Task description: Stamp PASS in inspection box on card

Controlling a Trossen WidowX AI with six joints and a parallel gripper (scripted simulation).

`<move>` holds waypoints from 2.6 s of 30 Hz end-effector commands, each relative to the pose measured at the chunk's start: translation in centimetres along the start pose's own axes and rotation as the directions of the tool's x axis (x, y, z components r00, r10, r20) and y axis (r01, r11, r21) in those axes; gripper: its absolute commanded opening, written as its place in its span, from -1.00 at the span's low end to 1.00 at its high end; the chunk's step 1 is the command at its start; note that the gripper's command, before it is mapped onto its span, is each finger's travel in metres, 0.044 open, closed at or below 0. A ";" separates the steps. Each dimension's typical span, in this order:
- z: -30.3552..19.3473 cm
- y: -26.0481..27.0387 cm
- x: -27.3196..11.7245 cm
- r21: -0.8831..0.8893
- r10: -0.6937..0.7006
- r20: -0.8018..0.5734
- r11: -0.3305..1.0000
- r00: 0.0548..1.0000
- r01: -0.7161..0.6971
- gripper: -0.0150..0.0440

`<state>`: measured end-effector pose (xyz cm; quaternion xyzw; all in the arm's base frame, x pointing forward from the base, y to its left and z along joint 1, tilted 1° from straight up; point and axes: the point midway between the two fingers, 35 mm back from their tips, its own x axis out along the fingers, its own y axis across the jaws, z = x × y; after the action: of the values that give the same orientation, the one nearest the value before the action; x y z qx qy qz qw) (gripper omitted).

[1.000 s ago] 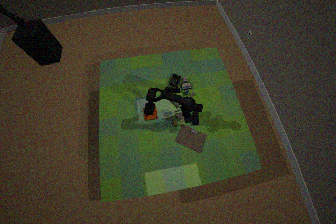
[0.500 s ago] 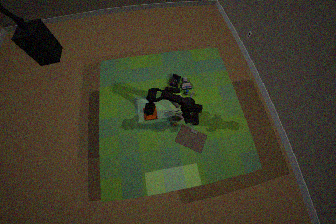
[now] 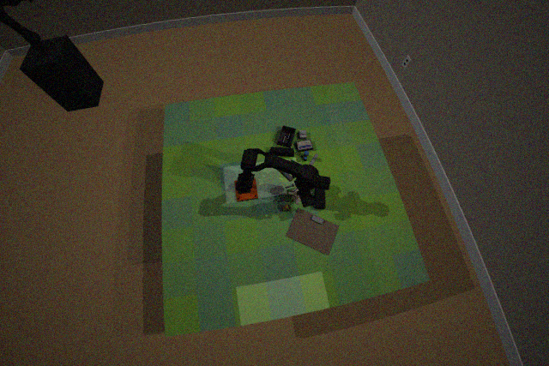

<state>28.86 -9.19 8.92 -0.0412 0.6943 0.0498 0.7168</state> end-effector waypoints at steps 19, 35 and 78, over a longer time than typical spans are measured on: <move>-0.1 0.1 1.7 -0.004 0.008 0.000 1.000 1.000 -0.008 -0.49; -0.2 0.1 2.7 -0.004 0.009 0.002 1.000 1.000 -0.009 -0.49; -0.4 0.1 4.2 -0.004 0.009 0.005 1.000 1.000 -0.009 -0.49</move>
<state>28.61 -9.15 4.82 -0.0406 0.6927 0.0511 0.7182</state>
